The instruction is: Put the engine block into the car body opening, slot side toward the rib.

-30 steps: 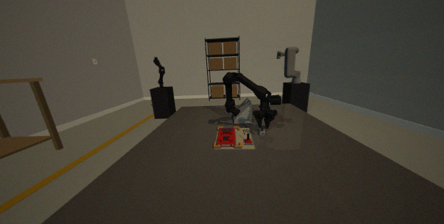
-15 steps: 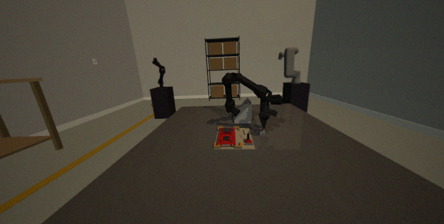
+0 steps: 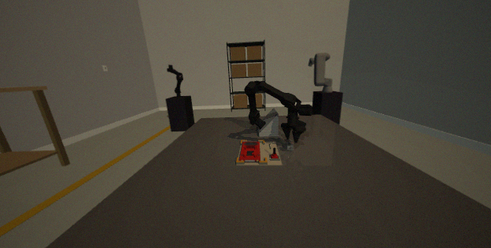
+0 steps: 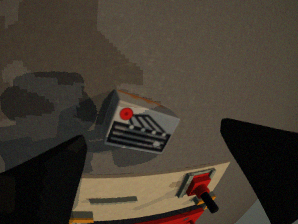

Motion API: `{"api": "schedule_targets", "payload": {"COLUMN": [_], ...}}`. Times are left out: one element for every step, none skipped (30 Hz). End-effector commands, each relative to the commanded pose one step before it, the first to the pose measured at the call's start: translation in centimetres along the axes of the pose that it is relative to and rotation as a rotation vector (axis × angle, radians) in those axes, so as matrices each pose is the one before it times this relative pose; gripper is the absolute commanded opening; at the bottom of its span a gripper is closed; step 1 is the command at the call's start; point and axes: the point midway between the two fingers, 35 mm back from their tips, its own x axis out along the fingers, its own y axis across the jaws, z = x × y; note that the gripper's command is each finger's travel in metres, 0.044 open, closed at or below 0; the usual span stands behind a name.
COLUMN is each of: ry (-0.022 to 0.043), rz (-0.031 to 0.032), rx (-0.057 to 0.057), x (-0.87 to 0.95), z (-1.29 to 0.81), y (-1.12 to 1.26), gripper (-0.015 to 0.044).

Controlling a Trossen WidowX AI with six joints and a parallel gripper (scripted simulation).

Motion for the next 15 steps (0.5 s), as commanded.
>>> {"api": "schedule_targets", "payload": {"ry": [-0.01690,-0.00472,-0.00494,-0.00516,-0.00537,-0.00558,-0.00578,-0.00597,-0.00616,-0.00633,-0.00650,-0.00666,-0.00682,-0.00696,-0.00710], "rz": [0.02454,0.00645,0.00628,0.00610,0.00592,0.00573,0.00553,0.00533,0.00511,0.00489,0.00467,0.00444,0.00420,0.00396,0.00371], "rx": [-0.1108,-0.0337,-0.0337,-0.0337,-0.0337,-0.0336,-0.0336,-0.0336,-0.0336,-0.0336,-0.0336,-0.0336,-0.0335,-0.0335,-0.0335], "x": [-0.102,-0.030,-0.031,-0.032,-0.033,-0.034,-0.035,-0.036,-0.037,-0.038,-0.039,-0.040,-0.041,-0.042,-0.043], "z": [-0.120,-0.031,-0.033,-0.034,-0.035,-0.035,-0.036,-0.037,-0.038,-0.038,-0.038,-0.039,-0.039,-0.039,-0.039], "y": [-0.131,-0.018,-0.016,-0.014,-0.013,-0.011,-0.009,-0.007,-0.005,-0.003,-0.001,0.001,0.003,0.005,0.007], "gripper": [0.0440,0.0440,0.0440,0.0440,0.0440,0.0440,0.0440,0.0440,0.0440,0.0440,0.0440,0.0440,0.0440,0.0440,0.0440]}}
